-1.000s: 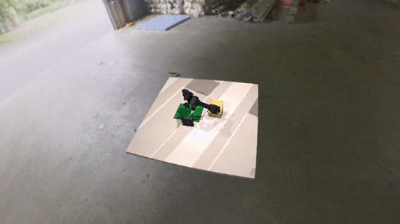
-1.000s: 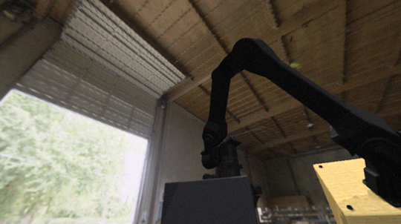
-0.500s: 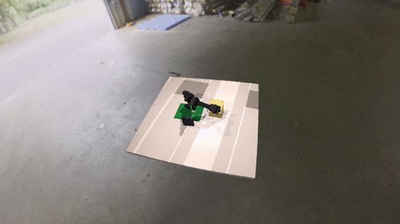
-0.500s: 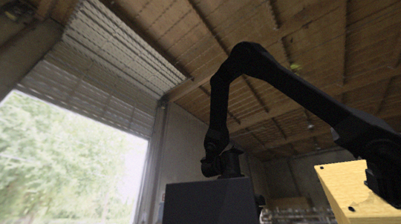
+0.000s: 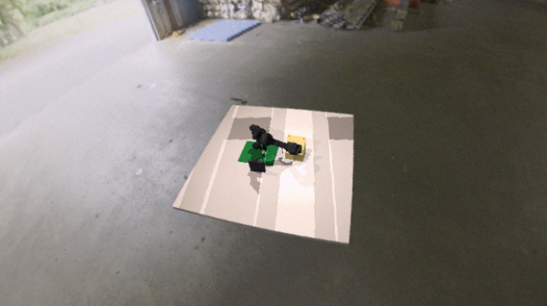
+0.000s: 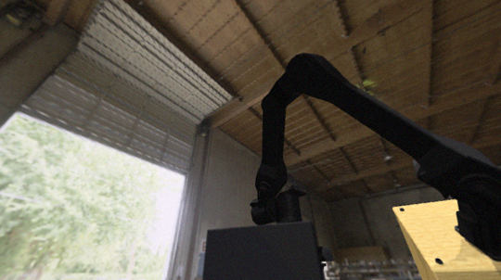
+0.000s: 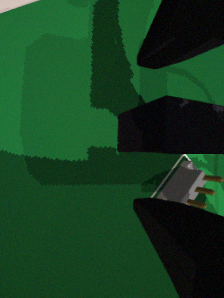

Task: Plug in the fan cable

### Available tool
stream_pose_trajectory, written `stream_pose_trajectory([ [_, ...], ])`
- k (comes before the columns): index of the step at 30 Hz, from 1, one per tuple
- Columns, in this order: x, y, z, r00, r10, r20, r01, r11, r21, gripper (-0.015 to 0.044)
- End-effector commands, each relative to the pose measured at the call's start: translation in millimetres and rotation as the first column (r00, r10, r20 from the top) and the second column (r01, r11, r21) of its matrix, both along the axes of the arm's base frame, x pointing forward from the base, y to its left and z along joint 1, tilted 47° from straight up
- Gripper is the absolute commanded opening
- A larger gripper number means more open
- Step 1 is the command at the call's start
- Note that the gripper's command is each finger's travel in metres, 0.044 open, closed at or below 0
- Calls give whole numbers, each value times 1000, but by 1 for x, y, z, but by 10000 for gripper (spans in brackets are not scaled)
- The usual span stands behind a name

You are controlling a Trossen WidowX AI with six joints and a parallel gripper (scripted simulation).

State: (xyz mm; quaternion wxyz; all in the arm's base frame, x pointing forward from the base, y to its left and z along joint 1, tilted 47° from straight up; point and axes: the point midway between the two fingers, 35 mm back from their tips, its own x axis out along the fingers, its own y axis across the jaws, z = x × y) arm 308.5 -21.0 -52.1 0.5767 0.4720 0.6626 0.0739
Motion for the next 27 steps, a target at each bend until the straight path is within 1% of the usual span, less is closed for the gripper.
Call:
stream_pose_trajectory([
  [1, 0, 0, 0, 1000, 0, 1, 0, 1000, 0, 177],
  [8, 0, 0, 0, 1000, 0, 1, 0, 1000, 0, 0],
  [12, 0, -2, 2, 1000, 0, 1, 0, 1000, -1, 0],
  [16, -5, -34, 33, 1000, -5, -3, 5, 1000, 1, 0],
  [23, -5, -36, 33, 1000, -9, -8, 9, 1000, 3, 0],
  [27, -6, -34, 35, 992, -88, -90, 89, 996, 11, 0],
])
